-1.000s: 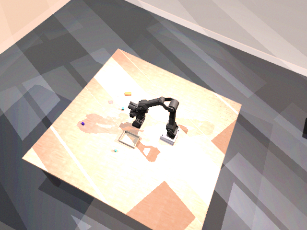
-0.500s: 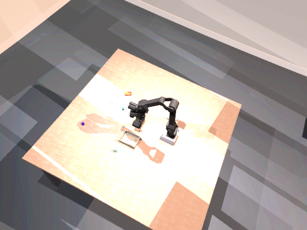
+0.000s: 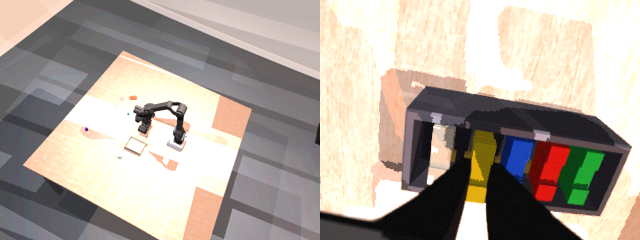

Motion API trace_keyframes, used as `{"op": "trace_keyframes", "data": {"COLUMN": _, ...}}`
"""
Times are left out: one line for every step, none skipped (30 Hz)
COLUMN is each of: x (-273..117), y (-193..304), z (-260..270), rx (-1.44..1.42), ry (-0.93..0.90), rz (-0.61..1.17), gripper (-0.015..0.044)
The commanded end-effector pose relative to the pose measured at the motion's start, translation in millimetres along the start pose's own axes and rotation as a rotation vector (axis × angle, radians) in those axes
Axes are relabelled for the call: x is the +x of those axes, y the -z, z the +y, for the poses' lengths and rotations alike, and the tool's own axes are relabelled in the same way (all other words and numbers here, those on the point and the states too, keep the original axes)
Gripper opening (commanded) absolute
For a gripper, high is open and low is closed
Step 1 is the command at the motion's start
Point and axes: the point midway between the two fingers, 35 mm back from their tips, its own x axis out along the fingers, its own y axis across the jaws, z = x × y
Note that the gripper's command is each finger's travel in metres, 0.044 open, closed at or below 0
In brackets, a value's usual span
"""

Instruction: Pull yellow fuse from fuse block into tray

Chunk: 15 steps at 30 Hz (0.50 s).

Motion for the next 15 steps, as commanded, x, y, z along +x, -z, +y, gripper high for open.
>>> {"op": "trace_keyframes", "data": {"x": -3.6, "y": -1.2, "z": 0.0, "rx": 0.001, "ry": -0.001, "rz": -0.006, "gripper": 0.0000}}
{"op": "trace_keyframes", "data": {"x": -4.0, "y": -1.2, "z": 0.0, "rx": 0.001, "ry": -0.001, "rz": -0.006, "gripper": 0.0000}}
{"op": "trace_keyframes", "data": {"x": -4.5, "y": -1.2, "z": 0.0, "rx": 0.001, "ry": -0.001, "rz": -0.006, "gripper": 0.0000}}
{"op": "trace_keyframes", "data": {"x": -5.0, "y": -1.3, "z": 0.0, "rx": 0.001, "ry": -0.001, "rz": -0.006, "gripper": 0.0000}}
{"op": "trace_keyframes", "data": {"x": -5.5, "y": -1.3, "z": 0.0, "rx": 0.001, "ry": -0.001, "rz": -0.006, "gripper": 0.0000}}
{"op": "trace_keyframes", "data": {"x": -6.0, "y": -1.3, "z": 0.0, "rx": 0.001, "ry": -0.001, "rz": -0.006, "gripper": 0.0000}}
{"op": "trace_keyframes", "data": {"x": -6.5, "y": -1.3, "z": 0.0, "rx": 0.001, "ry": -0.001, "rz": -0.006, "gripper": 0.0000}}
{"op": "trace_keyframes", "data": {"x": -7.0, "y": -1.3, "z": 0.1, "rx": 0.001, "ry": -0.001, "rz": -0.006, "gripper": 0.0000}}
{"op": "trace_keyframes", "data": {"x": -7.4, "y": -1.3, "z": 0.1, "rx": 0.001, "ry": -0.001, "rz": -0.006, "gripper": 0.0000}}
{"op": "trace_keyframes", "data": {"x": -7.9, "y": -1.3, "z": 0.1, "rx": 0.001, "ry": -0.001, "rz": -0.006, "gripper": 0.0000}}
{"op": "trace_keyframes", "data": {"x": -8.4, "y": -1.4, "z": 0.1, "rx": 0.001, "ry": -0.001, "rz": -0.006, "gripper": 0.0000}}
{"op": "trace_keyframes", "data": {"x": -8.9, "y": -1.4, "z": 0.1, "rx": 0.002, "ry": -0.001, "rz": -0.006, "gripper": 0.0000}}
{"op": "trace_keyframes", "data": {"x": -9.4, "y": -1.4, "z": 0.1, "rx": 0.002, "ry": -0.001, "rz": -0.006, "gripper": 0.0000}}
{"op": "trace_keyframes", "data": {"x": -9.9, "y": -1.4, "z": 0.1, "rx": 0.002, "ry": -0.001, "rz": -0.006, "gripper": 0.0000}}
{"op": "trace_keyframes", "data": {"x": -10.4, "y": -1.4, "z": 0.1, "rx": 0.002, "ry": -0.001, "rz": -0.006, "gripper": 0.0000}}
